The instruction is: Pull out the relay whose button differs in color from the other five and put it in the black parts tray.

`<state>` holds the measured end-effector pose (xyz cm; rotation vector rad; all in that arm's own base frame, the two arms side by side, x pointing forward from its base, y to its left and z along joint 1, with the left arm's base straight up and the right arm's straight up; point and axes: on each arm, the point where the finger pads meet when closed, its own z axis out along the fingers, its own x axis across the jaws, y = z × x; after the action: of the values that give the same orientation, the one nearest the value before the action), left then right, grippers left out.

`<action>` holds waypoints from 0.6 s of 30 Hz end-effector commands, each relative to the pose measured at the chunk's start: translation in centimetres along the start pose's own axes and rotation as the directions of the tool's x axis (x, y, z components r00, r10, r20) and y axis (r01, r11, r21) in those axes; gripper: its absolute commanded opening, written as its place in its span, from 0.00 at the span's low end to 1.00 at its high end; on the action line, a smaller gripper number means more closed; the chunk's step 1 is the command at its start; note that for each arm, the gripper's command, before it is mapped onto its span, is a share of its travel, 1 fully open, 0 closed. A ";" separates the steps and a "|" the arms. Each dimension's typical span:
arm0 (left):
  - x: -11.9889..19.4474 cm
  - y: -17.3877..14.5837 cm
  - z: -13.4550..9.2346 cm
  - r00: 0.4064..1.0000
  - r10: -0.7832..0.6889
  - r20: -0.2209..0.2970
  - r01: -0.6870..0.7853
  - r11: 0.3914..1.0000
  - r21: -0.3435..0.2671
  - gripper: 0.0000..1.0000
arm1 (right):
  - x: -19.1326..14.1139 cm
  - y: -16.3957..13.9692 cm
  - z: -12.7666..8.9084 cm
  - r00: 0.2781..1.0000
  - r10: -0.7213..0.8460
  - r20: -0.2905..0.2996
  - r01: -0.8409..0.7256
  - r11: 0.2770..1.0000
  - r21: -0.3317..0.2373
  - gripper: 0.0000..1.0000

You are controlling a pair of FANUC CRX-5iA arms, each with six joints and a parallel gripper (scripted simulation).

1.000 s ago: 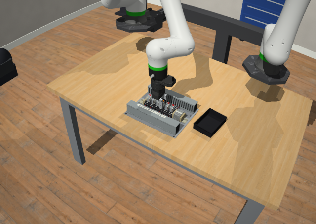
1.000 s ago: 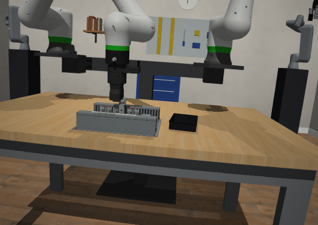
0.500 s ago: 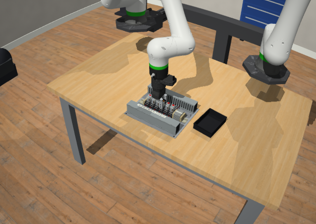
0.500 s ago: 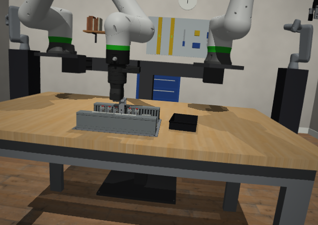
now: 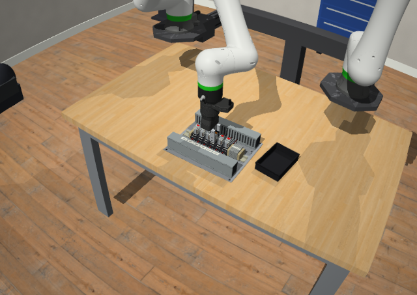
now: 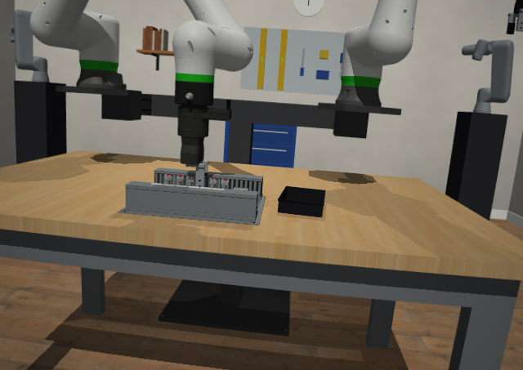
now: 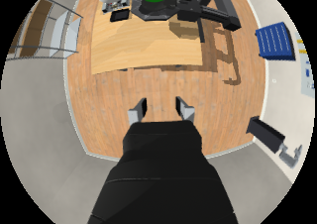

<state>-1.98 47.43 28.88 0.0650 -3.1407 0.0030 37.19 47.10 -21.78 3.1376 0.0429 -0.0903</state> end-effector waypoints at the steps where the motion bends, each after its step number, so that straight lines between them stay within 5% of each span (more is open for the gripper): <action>1: 0.0 0.0 -0.1 1.000 0.000 0.000 0.000 1.000 -0.002 1.00 | 0.0 -0.1 -0.1 1.000 0.000 -0.005 0.000 1.000 0.002 0.00; 18: 0.0 0.0 -0.1 1.000 0.000 0.000 0.000 1.000 -0.002 1.00 | 0.0 -0.1 -0.1 1.000 0.000 -0.031 0.000 1.000 0.002 0.00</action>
<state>-1.98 47.43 28.88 0.0650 -3.1407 0.0030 37.11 47.09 -21.76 3.1390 0.0429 -0.0462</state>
